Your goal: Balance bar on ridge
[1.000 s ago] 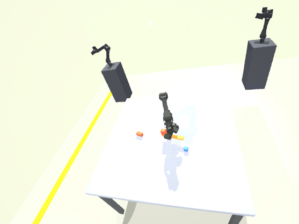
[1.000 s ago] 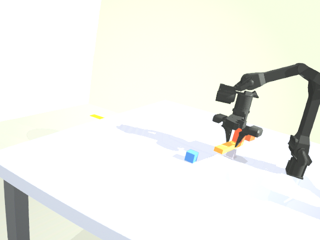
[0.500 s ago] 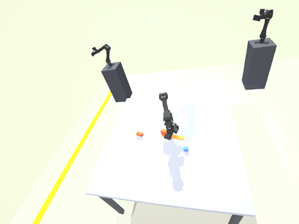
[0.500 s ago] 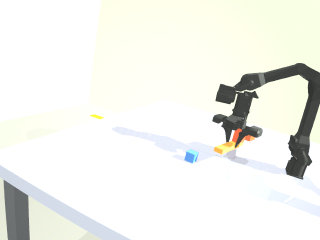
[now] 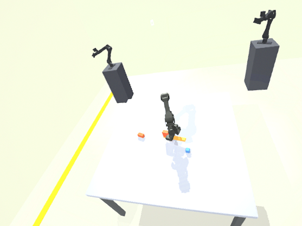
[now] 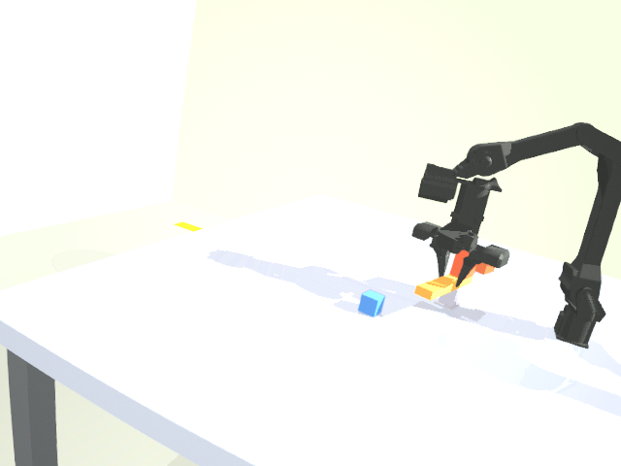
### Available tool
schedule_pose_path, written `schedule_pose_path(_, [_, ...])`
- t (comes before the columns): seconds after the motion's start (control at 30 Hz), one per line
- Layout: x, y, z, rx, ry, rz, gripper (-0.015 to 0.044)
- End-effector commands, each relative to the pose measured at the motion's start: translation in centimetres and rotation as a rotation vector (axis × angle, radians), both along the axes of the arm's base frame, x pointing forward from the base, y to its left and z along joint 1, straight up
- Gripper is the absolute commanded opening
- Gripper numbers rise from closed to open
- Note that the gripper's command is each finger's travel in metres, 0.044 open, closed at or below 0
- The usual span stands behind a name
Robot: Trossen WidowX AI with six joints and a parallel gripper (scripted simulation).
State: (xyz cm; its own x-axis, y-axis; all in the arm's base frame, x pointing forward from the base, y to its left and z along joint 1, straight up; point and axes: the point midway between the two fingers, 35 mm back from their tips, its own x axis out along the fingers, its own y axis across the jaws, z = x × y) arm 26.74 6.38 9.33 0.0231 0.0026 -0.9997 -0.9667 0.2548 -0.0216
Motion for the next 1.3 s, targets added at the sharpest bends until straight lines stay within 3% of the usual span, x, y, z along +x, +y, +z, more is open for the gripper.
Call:
schedule_pose_path(0.0, [-0.02,0.03,-0.06,0.003,0.001,0.000,0.0000])
schedule_pose_path(1.27, [-0.06,0.04,-0.38,0.003,0.001,0.000,0.0000])
